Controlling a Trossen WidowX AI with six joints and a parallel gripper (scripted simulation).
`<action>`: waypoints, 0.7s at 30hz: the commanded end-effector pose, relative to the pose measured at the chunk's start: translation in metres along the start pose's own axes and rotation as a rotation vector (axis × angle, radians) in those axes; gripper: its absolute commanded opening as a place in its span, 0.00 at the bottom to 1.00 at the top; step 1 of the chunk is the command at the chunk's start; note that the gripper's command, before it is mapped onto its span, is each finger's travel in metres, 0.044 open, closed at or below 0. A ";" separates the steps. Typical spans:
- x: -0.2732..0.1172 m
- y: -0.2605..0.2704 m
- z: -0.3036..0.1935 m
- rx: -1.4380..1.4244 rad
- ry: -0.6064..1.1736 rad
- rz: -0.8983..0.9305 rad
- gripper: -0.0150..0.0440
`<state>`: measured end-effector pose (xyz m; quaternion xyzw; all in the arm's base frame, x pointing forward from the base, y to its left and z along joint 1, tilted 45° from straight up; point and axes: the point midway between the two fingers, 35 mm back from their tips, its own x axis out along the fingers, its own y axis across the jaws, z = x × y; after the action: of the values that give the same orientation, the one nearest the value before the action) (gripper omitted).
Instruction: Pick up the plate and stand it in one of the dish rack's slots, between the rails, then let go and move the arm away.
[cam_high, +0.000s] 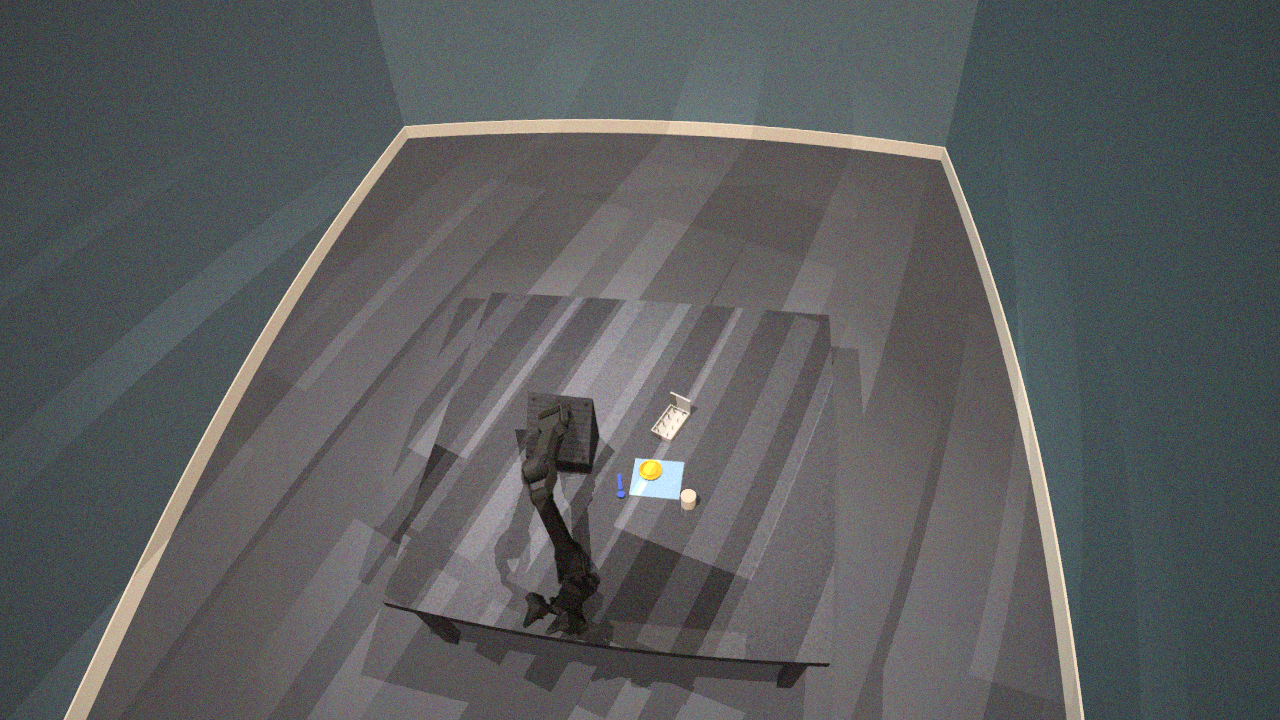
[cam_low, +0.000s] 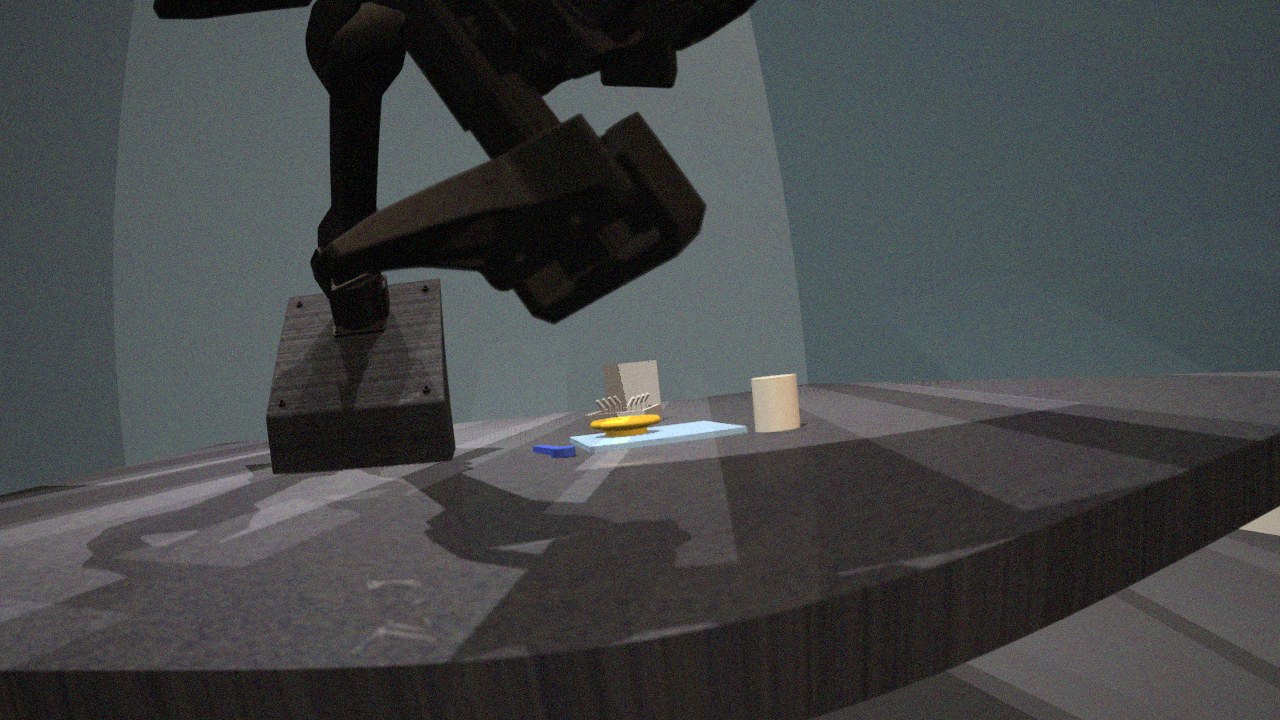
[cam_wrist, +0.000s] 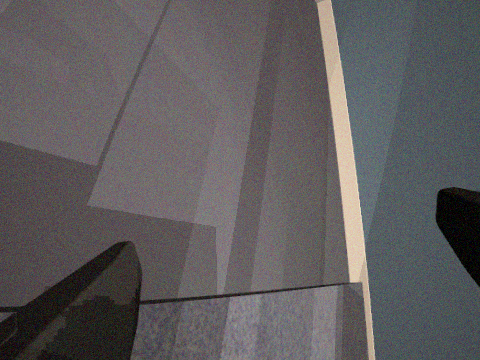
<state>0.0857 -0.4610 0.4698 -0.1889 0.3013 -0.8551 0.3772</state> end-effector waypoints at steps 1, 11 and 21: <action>-0.029 0.044 -0.001 -0.041 -0.047 0.114 0.93; -0.130 0.152 -0.024 -0.168 -0.147 0.417 0.93; -0.249 0.224 -0.086 -0.334 -0.219 0.703 0.93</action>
<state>0.2998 -0.3836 0.2637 -0.2221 0.4224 -0.6237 0.6191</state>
